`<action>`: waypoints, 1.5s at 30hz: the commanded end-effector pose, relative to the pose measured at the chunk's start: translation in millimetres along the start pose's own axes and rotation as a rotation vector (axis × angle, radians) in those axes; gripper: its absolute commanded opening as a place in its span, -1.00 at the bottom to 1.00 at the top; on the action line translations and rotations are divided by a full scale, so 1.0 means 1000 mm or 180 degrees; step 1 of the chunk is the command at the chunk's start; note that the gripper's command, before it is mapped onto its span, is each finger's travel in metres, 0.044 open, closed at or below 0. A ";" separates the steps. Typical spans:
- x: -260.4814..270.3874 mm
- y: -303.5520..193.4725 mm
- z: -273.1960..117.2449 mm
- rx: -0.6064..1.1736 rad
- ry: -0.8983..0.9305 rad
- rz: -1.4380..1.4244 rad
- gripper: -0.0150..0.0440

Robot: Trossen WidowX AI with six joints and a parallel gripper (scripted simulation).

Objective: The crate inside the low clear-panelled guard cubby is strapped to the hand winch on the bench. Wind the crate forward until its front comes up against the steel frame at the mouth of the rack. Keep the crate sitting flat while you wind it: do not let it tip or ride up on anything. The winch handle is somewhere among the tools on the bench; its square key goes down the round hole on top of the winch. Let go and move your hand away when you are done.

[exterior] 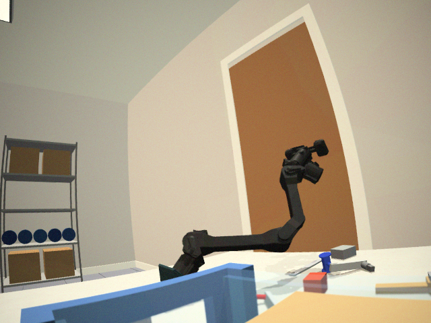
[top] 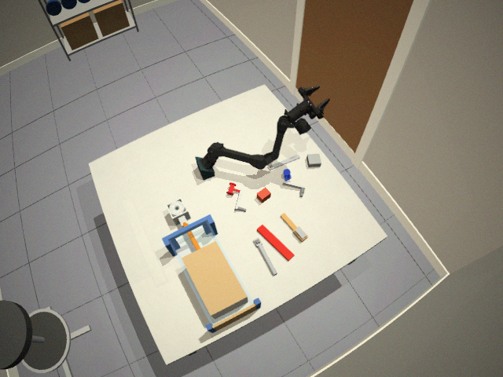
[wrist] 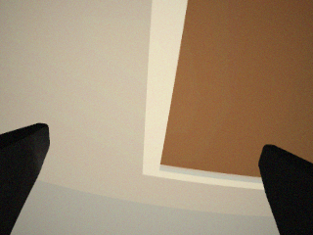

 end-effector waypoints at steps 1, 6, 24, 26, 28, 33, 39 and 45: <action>-0.039 -0.027 -0.001 0.0438 -0.0294 0.0052 1.00; -0.090 -0.078 -0.012 0.1126 -0.0683 0.0307 1.00; -0.127 -0.260 -0.130 0.3623 -0.1230 0.1521 1.00; -0.119 -0.275 -0.147 0.3916 -0.1197 0.1652 1.00; -0.108 -0.291 -0.168 0.4256 -0.1140 0.1807 1.00; -0.071 -0.319 -0.221 0.5101 -0.0912 0.2202 1.00; -0.016 -0.330 -0.286 0.6092 -0.0483 0.2674 1.00; 0.042 -0.314 -0.346 0.7047 0.0108 0.3119 1.00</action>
Point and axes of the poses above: the point midway between the two fingers, 35 mm back from their tips, its own z axis out along the fingers, its own x axis across the jaws, y = z × x, the point moved 6 cm from there along -z, back along the fingers, and after that the axes turned 1 degree about z, right-handed, at the moved point
